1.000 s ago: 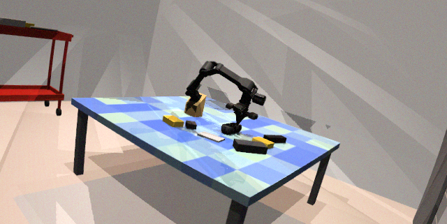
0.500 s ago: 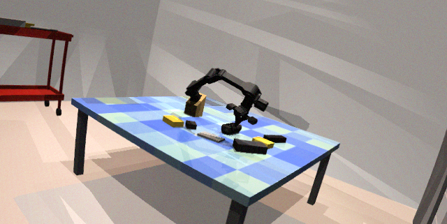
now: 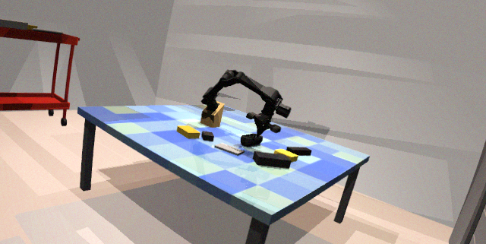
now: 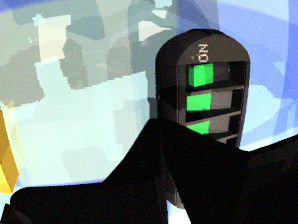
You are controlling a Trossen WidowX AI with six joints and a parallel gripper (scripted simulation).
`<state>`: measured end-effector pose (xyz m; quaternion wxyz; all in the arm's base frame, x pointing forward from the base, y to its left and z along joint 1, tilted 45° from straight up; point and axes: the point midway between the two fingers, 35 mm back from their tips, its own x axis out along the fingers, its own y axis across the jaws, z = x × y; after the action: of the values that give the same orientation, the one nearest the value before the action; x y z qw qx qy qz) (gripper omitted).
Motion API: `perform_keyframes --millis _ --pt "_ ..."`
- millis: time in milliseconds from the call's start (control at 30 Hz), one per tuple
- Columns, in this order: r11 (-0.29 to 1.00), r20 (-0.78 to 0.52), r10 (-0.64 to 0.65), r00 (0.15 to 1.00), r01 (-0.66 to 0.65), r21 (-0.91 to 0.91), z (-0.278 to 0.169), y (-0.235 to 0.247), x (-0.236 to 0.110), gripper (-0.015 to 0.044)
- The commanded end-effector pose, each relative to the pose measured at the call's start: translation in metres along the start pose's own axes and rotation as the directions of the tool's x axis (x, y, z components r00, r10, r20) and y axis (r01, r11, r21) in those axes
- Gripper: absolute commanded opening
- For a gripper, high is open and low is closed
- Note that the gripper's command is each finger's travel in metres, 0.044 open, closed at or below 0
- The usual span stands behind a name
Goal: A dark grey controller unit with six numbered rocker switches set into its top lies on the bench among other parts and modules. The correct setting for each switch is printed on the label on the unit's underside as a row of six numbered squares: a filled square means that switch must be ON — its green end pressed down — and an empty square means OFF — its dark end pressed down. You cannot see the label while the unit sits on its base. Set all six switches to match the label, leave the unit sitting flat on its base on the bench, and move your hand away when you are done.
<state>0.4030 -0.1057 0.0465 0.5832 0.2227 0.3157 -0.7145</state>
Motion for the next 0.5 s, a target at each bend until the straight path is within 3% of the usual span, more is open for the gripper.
perform_keyframes --millis 0,467 --pt "0.998 0.007 0.069 0.998 -0.069 0.002 -0.016 -0.009 -0.001 0.0000" --pt "0.955 0.012 0.295 0.955 -0.296 0.040 -0.064 -0.058 0.007 0.0000"
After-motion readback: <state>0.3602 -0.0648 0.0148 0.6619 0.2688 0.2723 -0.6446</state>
